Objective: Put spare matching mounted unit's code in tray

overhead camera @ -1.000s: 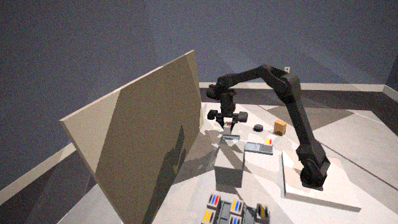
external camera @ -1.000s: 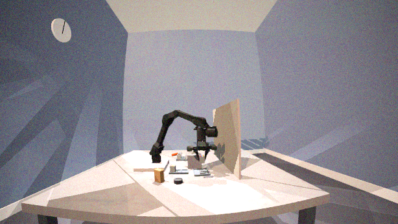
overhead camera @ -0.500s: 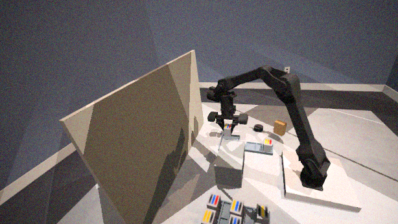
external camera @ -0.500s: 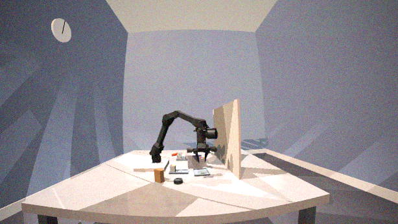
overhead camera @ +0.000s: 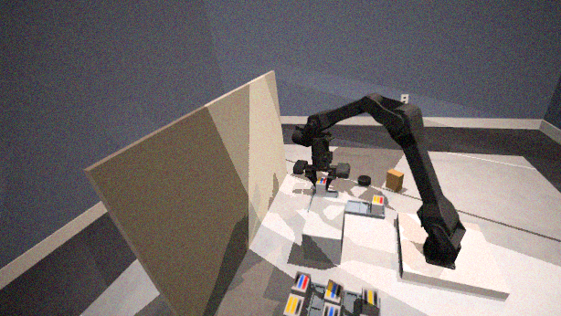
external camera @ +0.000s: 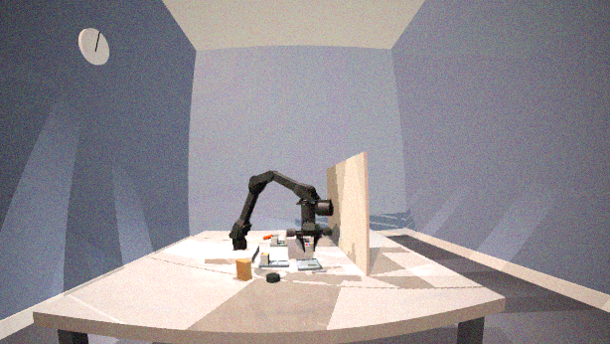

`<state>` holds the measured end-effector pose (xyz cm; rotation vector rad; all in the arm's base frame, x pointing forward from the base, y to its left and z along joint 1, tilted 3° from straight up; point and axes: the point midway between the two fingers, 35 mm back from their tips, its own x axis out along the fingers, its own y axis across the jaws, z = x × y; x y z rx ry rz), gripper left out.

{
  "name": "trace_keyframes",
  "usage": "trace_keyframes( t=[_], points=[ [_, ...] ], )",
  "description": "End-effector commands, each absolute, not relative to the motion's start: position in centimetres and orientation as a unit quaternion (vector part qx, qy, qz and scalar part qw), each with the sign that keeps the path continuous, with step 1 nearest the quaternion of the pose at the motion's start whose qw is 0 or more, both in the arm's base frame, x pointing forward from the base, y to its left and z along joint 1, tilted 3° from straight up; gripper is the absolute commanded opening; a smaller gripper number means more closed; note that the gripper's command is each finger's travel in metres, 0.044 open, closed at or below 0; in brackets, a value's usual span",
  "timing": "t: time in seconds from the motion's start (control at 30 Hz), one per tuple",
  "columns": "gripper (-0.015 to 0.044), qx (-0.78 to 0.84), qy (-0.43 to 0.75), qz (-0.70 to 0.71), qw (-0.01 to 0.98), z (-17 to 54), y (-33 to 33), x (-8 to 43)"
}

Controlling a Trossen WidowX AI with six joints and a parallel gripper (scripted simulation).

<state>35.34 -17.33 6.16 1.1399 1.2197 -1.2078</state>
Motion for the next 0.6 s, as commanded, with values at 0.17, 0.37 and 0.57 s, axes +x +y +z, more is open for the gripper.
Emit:
trace_keyframes(
  t=[0.17,0.37,0.57],
  points=[
    [0.0000,0.474,0.508,-0.501,0.516,5.5,-17.3,35.3],
    [0.0000,0.474,0.508,-0.501,0.516,5.1,-17.3,35.2],
    [0.0000,0.474,0.508,-0.501,0.516,4.7,-17.3,35.1]
  ],
)
